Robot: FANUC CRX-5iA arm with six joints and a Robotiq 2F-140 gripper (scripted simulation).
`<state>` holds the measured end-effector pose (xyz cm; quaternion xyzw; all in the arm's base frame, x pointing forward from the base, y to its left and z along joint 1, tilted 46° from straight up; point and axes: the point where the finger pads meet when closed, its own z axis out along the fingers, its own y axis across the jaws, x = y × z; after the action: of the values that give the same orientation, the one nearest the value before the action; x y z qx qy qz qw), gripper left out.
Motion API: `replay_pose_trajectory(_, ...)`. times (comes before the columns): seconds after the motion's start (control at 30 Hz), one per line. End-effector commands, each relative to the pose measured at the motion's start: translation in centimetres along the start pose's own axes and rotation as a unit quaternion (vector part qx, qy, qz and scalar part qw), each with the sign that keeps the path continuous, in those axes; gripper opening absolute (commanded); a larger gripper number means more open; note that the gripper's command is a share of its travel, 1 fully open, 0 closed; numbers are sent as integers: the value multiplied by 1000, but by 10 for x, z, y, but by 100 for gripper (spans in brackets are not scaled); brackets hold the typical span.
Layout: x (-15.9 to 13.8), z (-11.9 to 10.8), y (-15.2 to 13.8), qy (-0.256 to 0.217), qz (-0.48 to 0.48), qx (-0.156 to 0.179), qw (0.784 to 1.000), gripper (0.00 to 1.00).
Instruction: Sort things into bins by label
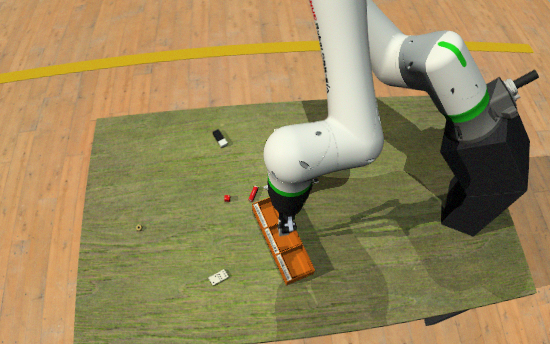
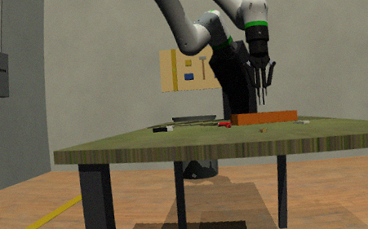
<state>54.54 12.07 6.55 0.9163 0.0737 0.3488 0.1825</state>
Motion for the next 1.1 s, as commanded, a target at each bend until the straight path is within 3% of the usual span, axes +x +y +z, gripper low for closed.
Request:
replay_pose_trajectory(0.0,-1,0,-4,0,0,-1,1000,15)
replay_pose_trajectory(0.8,-1,53,-4,0,0,-1,1000,15)
replay_pose_trajectory(1.07,-1,53,-4,0,0,-1,1000,15)
